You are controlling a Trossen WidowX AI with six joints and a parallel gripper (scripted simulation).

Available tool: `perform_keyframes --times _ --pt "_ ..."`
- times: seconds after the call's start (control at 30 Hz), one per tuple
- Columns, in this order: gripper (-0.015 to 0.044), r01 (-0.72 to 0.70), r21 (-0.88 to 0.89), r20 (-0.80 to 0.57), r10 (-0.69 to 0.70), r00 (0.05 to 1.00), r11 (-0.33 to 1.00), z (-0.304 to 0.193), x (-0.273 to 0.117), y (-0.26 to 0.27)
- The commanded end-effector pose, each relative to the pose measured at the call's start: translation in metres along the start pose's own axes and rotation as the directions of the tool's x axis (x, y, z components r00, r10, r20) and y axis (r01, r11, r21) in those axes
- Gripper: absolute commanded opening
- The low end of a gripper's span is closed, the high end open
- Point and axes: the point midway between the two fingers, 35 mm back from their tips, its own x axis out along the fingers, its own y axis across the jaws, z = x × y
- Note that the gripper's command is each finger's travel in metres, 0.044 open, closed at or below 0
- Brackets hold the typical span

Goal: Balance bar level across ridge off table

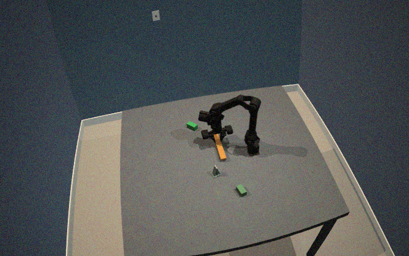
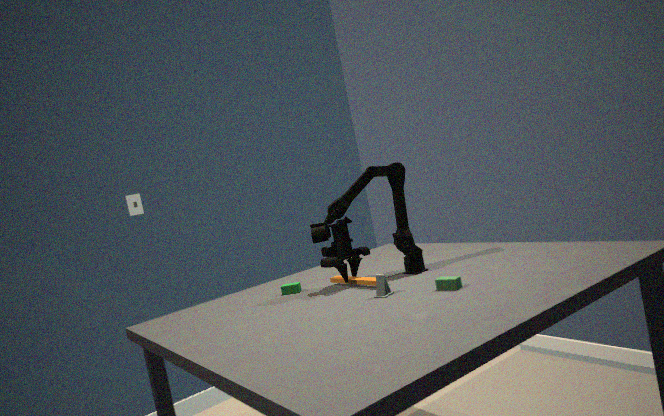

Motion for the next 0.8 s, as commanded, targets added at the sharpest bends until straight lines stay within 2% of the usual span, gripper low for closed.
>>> perform_keyframes --times 0.0,0.77 --pt "0.0000 -0.005 0.001 0.005 0.005 1.000 1.000 0.002 -0.011 0.002" --pt "0.0000 -0.004 0.003 0.008 0.004 1.000 1.000 0.002 -0.069 0.003"
